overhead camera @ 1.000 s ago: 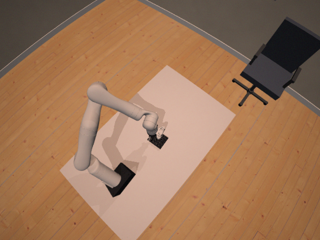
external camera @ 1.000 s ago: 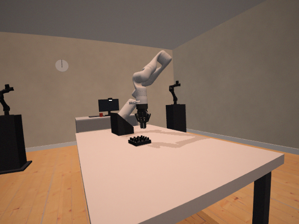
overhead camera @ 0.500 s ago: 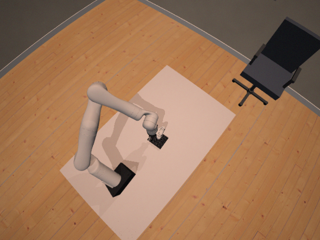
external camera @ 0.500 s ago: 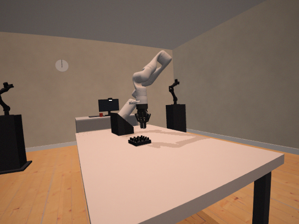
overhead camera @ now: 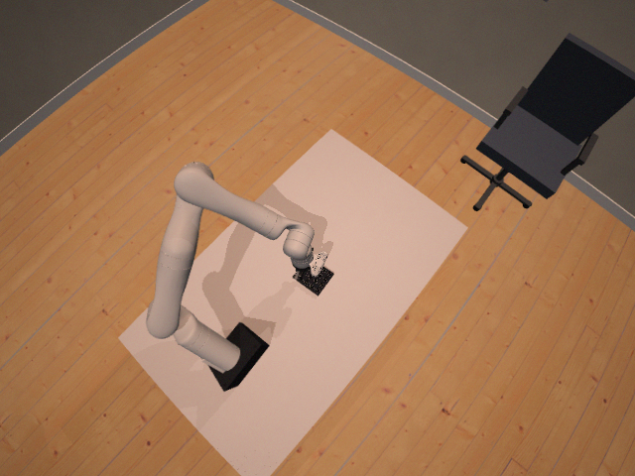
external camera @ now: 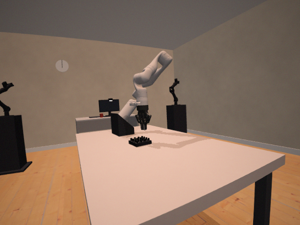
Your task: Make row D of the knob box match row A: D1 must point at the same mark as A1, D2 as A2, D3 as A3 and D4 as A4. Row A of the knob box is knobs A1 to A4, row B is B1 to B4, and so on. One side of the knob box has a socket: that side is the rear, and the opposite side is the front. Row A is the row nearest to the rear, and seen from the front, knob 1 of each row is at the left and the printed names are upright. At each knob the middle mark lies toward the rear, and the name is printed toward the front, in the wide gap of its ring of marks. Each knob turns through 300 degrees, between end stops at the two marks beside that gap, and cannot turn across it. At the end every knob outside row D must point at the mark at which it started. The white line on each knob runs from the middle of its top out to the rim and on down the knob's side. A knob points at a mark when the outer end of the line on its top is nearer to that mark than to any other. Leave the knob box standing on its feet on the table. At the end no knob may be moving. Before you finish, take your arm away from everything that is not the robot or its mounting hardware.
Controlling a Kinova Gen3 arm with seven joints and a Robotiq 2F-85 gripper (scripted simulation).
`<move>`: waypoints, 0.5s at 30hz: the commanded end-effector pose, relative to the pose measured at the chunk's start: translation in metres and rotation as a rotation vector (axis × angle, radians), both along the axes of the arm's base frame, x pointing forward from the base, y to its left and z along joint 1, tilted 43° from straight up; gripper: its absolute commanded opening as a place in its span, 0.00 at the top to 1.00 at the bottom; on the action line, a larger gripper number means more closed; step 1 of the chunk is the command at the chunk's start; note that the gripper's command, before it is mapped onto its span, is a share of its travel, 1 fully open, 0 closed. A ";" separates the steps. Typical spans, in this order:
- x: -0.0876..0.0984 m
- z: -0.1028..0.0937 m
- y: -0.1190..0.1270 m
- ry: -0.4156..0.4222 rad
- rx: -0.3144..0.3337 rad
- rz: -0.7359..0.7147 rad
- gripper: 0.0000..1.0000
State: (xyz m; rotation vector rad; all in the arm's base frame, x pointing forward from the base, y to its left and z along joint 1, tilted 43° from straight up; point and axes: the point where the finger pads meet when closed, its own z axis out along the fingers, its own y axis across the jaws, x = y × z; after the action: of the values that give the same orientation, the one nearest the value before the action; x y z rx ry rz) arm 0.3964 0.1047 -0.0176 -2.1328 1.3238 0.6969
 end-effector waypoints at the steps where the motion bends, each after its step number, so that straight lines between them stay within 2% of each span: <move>1: -0.001 -0.002 0.001 0.002 0.000 0.000 0.81; 15: -0.003 -0.013 0.012 0.002 0.000 0.000 0.81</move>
State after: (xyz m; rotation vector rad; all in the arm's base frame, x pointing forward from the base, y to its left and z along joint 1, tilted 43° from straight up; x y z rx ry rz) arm 0.3946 0.1149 -0.0285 -2.1325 1.3237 0.6939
